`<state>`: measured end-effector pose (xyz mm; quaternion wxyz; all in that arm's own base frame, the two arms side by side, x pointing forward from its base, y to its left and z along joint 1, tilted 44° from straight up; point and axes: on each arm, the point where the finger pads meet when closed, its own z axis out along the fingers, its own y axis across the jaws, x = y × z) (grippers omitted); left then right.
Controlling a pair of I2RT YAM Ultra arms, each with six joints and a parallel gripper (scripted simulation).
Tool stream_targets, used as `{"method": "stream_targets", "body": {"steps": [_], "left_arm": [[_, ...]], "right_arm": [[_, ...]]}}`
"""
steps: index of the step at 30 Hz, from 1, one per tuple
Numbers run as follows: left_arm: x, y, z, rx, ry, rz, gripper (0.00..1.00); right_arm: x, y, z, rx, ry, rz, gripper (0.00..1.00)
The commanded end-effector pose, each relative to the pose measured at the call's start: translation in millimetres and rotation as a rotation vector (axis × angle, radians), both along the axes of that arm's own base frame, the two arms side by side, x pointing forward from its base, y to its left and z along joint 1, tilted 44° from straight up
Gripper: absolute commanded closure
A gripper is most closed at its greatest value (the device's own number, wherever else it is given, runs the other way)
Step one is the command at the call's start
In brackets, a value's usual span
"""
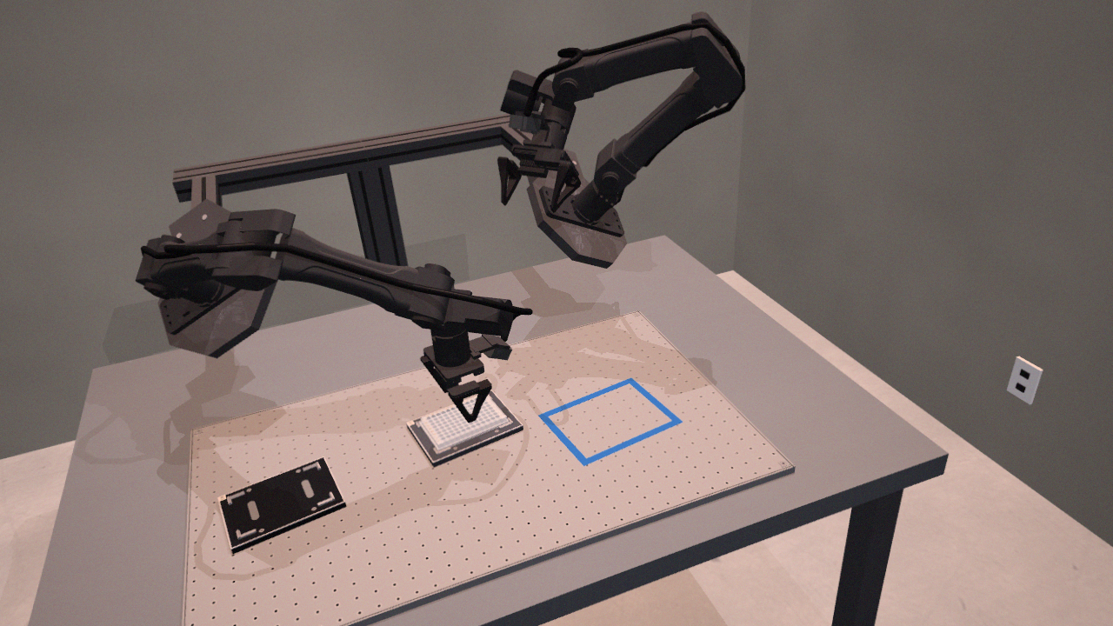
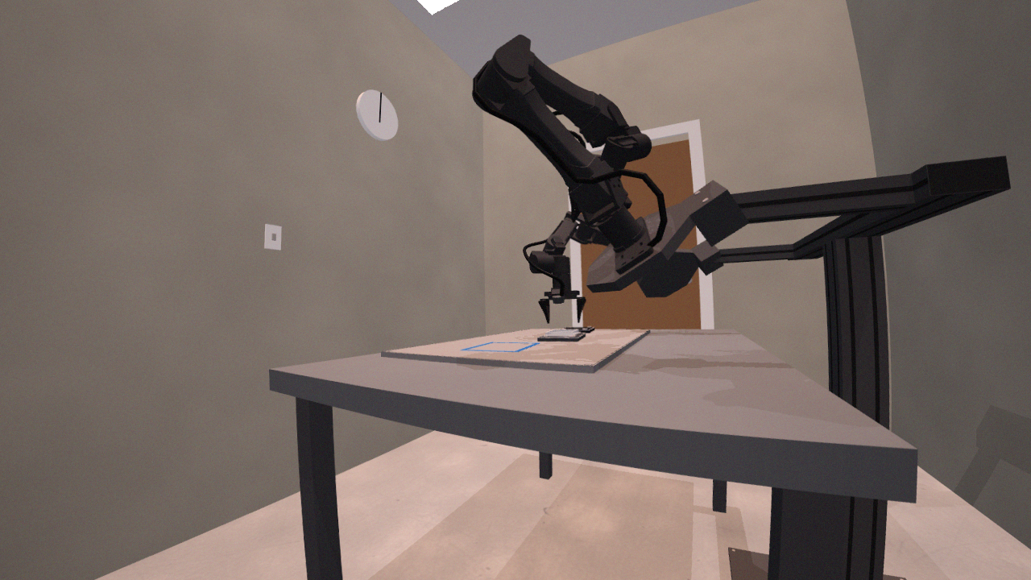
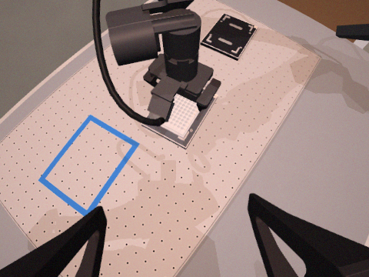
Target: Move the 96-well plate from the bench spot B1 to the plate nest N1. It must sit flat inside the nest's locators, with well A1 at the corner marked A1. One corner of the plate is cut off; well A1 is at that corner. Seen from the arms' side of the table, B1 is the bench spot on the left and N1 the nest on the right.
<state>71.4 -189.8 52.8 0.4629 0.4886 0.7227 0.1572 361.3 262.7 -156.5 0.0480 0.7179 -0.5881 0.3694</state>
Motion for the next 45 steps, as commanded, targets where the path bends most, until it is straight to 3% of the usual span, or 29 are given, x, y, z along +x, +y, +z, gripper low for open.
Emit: {"method": "stream_targets", "body": {"steps": [1, 23, 27, 31, 40, 41, 42, 45], "left_arm": [[-0.4, -2.4, 3.3, 0.003, -0.032, -0.018, 0.0], [-0.4, -2.4, 3.3, 0.003, -0.032, -0.018, 0.0], [-0.4, -2.4, 3.3, 0.003, -0.032, -0.018, 0.0], [-0.4, -2.4, 3.3, 0.003, -0.032, -0.018, 0.0], [-0.4, -2.4, 3.3, 0.003, -0.032, -0.018, 0.0], [-0.4, -2.4, 3.3, 0.003, -0.032, -0.018, 0.0], [-0.4, -2.4, 3.3, 0.003, -0.032, -0.018, 0.0], [-0.4, -2.4, 3.3, 0.003, -0.032, -0.018, 0.0]], "right_arm": [[4.4, 11.6, -0.4, 0.019, -0.02, 0.026, 0.0], [19.1, -3.1, -22.1, 0.019, -0.019, 0.026, 0.0], [18.9, -2.9, -22.3, 0.02, -0.018, 0.026, 0.08], [19.6, -2.1, -20.8, 0.023, -0.021, 0.026, 0.08], [19.4, -3.8, -15.3, 0.026, -0.023, 0.026, 0.21], [19.4, -3.8, -15.3, 0.026, -0.023, 0.026, 0.33], [19.4, -3.8, -15.3, 0.026, -0.023, 0.026, 0.21], [10.5, -1.9, -9.7, 0.015, -0.012, 0.021, 0.19]]}}
